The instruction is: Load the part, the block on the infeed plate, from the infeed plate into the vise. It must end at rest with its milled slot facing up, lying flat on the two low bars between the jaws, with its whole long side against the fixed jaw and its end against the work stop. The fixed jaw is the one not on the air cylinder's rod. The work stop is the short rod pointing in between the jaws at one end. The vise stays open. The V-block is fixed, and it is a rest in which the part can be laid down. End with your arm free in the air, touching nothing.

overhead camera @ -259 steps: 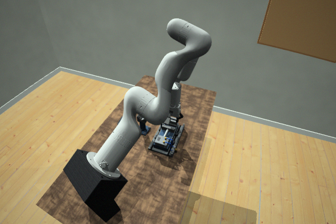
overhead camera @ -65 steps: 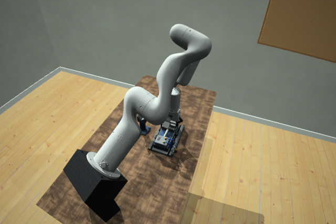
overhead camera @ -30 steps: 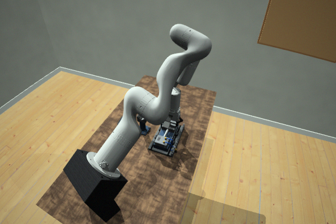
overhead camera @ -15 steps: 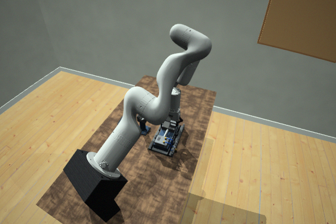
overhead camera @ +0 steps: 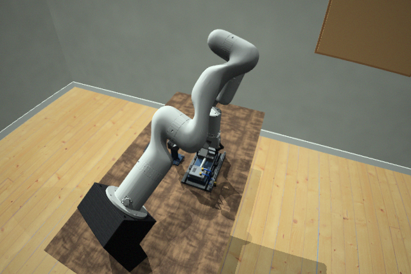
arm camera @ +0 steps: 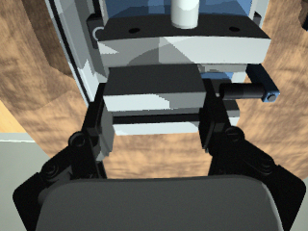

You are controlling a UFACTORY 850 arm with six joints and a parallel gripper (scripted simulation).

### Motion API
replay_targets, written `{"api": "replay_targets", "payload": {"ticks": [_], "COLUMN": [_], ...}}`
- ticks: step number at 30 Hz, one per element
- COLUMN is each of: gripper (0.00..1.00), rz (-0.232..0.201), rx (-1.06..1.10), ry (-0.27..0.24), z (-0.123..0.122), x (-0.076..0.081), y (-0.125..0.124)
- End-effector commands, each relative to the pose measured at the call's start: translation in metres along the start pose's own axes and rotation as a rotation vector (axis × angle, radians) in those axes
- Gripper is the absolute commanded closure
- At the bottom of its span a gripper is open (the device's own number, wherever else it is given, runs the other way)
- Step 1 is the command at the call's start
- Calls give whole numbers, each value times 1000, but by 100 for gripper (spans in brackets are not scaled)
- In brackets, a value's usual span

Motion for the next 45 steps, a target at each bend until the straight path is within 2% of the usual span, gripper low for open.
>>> {"api": "replay_targets", "payload": {"ticks": [1,41,42,45], "gripper": [100,100,19,19], "rz": [0,0,0,0], "rx": [0,0,0,0], "ry": [-1,-1,-1,-1], "z": [0,0,0,0], "x": [0,-2,-2,-2], "y": [0,0,0,0]}}
Point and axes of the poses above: the point where the finger pads meet when closed, its own x axis back along the fingers, its own y axis across the jaws, z = x × y, the point moved 2 cm from there along x, back along the fingers, and after that the axes turned 4 degrees about x, right-handed, at the moved point
